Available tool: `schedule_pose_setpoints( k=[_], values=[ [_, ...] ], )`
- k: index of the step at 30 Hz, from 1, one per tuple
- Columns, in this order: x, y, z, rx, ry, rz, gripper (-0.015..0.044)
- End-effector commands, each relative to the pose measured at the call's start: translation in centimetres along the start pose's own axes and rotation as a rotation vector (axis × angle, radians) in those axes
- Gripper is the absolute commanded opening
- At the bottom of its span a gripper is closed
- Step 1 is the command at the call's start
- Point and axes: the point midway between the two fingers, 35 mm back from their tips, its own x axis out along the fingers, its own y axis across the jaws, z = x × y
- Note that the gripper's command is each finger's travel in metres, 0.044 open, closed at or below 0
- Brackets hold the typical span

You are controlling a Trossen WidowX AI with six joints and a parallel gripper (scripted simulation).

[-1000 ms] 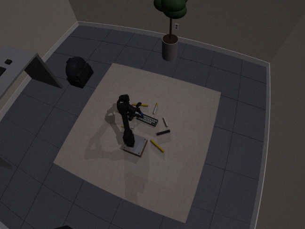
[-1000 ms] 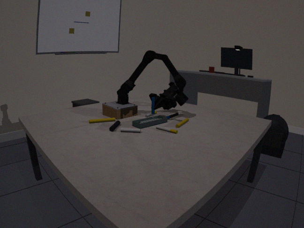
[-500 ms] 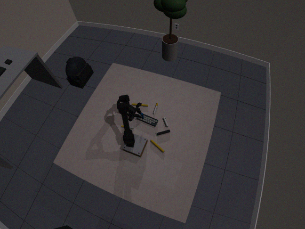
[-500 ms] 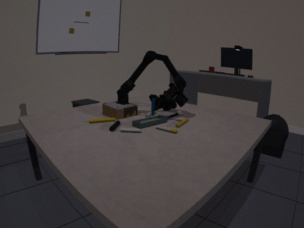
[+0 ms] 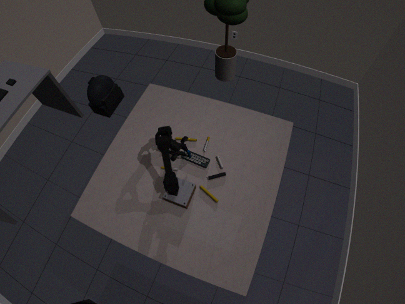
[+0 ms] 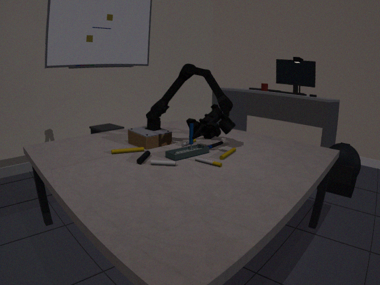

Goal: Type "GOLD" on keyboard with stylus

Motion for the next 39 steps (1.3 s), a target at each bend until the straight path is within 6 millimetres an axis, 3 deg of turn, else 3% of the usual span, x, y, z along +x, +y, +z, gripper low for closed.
schedule_pose_setpoints(
  k=[1, 8, 13, 25, 32, 39],
  values=[
    [-0.3, -0.1, -0.5, -0.004, 0.003, -0.003, 0.0081],
    [-1.9, -0.1, -3.3, -0.004, 0.003, -0.003, 0.0081],
    [-1.7, -0.2, -3.0, -0.012, -0.006, -0.018, 0.0078],
    [-2.7, -1.7, -3.3, -0.182, -0.036, -0.294, 0.0],
    [-3.5, -2.4, -4.1, -0.261, -0.002, -0.44, 0.0],
    [-3.6, -2.4, -4.1, -0.267, 0.003, -0.453, 0.0]
  ],
)
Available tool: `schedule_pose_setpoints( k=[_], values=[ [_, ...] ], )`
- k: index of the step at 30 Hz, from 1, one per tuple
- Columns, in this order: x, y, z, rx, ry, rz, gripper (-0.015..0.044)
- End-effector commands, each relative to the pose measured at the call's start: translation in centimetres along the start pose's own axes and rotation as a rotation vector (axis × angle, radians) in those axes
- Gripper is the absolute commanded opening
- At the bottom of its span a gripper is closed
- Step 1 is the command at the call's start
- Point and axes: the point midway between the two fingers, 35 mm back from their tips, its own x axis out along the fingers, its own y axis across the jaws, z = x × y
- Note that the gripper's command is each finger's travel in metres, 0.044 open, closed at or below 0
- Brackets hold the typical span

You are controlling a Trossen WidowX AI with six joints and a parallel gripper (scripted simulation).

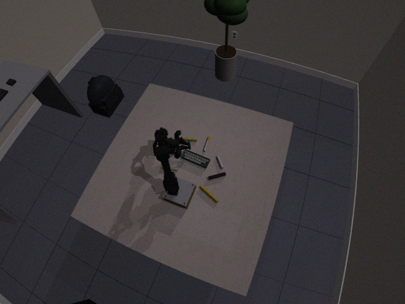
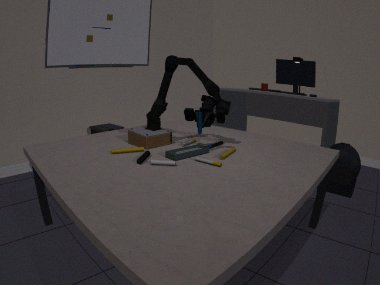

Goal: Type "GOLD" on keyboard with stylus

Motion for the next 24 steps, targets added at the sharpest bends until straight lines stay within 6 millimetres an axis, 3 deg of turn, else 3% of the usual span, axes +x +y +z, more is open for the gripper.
schedule_pose_setpoints(
  k=[1, 18, 24],
  values=[
    [0.0, 0.1, -0.1, -0.013, 0.009, -0.008, 0.0],
    [1.7, 0.1, 2.8, -0.013, 0.009, -0.008, 0.0],
    [1.7, 0.1, 2.9, -0.013, 0.009, -0.008, 0.0]
  ],
)
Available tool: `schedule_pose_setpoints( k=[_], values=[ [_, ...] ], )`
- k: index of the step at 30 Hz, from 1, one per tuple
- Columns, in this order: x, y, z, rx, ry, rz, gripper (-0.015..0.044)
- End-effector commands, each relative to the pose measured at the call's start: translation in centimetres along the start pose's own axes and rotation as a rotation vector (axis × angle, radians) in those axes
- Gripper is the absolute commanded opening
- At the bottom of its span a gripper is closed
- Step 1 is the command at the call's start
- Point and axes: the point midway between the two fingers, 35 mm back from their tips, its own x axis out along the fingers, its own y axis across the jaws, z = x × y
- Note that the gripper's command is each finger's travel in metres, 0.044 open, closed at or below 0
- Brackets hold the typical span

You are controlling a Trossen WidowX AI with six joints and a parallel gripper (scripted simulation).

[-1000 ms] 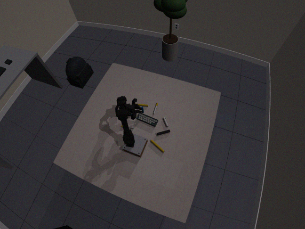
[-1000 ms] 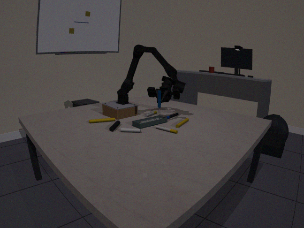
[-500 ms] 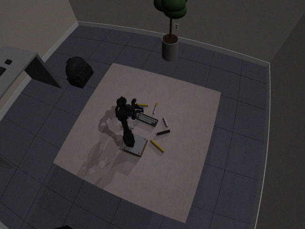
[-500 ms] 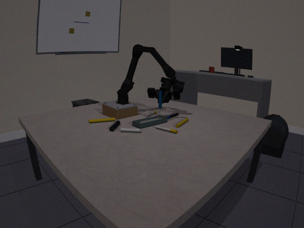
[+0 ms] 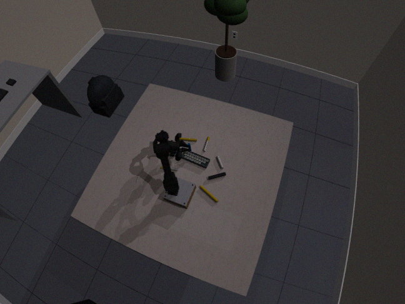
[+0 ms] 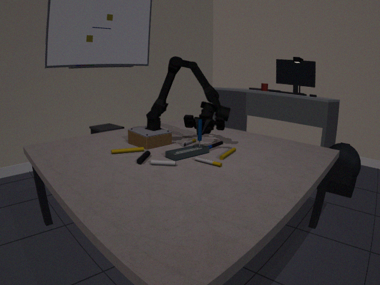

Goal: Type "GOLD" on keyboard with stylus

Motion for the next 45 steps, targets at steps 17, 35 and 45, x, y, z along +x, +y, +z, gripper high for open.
schedule_pose_setpoints(
  k=[17, 35, 45],
  values=[
    [0.2, 0.1, 0.2, -0.006, 0.005, 0.0, 0.0081],
    [0.7, 0.1, 1.1, -0.006, 0.005, 0.0, 0.0081],
    [0.9, 0.1, 1.4, -0.006, 0.005, 0.0, 0.0081]
  ],
)
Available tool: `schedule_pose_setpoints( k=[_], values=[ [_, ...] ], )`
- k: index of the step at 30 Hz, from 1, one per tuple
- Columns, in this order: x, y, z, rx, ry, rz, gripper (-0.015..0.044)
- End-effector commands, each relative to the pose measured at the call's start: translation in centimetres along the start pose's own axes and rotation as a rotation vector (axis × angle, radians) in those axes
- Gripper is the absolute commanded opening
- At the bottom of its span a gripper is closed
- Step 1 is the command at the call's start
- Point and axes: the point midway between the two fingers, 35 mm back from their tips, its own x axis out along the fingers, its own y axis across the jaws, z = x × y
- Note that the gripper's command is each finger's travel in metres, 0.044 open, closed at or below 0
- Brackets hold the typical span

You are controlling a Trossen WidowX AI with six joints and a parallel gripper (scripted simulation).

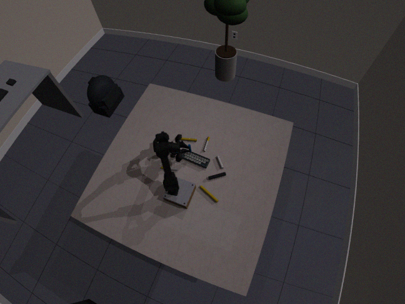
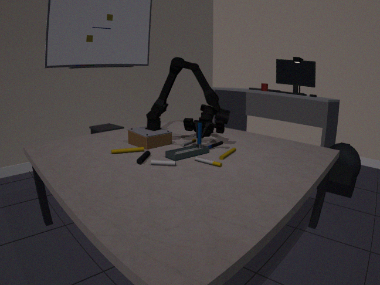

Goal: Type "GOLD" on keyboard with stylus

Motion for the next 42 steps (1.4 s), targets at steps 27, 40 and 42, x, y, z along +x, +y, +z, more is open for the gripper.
schedule_pose_setpoints(
  k=[27, 40, 42],
  values=[
    [0.0, 0.0, -0.2, -0.006, 0.005, 0.0, 0.0081],
    [-1.4, -0.1, -2.5, -0.004, 0.002, -0.002, 0.0071],
    [-1.4, -0.1, -2.5, -0.004, 0.002, -0.002, 0.0058]
  ],
)
